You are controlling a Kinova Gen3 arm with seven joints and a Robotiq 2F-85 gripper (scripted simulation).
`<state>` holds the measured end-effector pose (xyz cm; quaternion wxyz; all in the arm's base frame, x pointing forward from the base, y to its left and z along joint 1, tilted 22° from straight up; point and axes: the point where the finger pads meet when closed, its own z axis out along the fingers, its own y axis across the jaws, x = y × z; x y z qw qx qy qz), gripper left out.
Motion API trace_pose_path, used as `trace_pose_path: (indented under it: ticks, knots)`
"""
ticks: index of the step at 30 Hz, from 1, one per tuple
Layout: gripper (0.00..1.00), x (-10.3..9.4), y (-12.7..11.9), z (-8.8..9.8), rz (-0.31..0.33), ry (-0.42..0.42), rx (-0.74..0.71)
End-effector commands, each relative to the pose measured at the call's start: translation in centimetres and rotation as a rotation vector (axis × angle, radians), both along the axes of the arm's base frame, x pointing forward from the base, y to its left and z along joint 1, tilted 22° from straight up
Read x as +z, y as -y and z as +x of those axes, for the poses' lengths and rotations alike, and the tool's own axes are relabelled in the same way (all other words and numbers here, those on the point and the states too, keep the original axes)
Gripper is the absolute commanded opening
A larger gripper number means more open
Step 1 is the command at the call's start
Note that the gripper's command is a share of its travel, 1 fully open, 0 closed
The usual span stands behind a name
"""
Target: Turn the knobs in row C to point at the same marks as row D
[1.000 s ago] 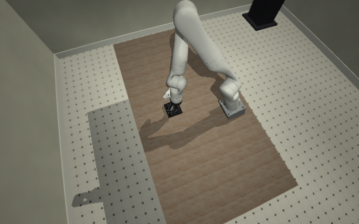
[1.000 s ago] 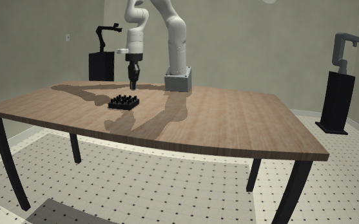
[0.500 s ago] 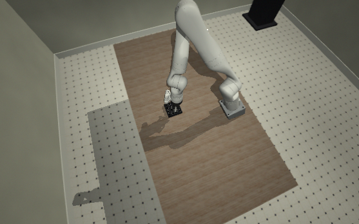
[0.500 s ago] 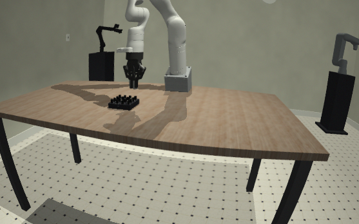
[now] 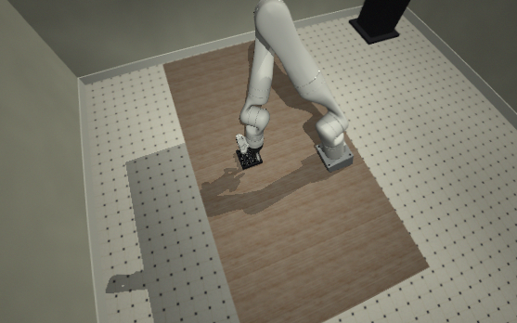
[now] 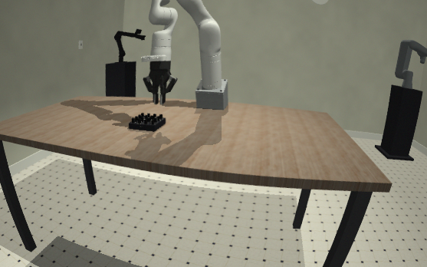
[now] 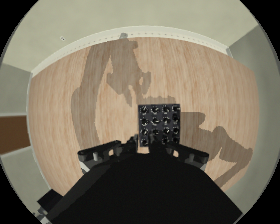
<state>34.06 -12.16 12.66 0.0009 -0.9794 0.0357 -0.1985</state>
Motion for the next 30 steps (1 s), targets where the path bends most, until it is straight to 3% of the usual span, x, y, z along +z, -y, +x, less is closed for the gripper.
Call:
trace_pose_path:
  ticks: [1,16,30]
  knots:
    - [0.19,0.04,0.43,-0.18,-0.018,-0.016,0.062]
    - [0.19,0.37,0.57,-0.13,-0.108,-0.013,0.265]
    - [0.19,0.40,0.54,-0.22,-0.119,-0.014,0.292]
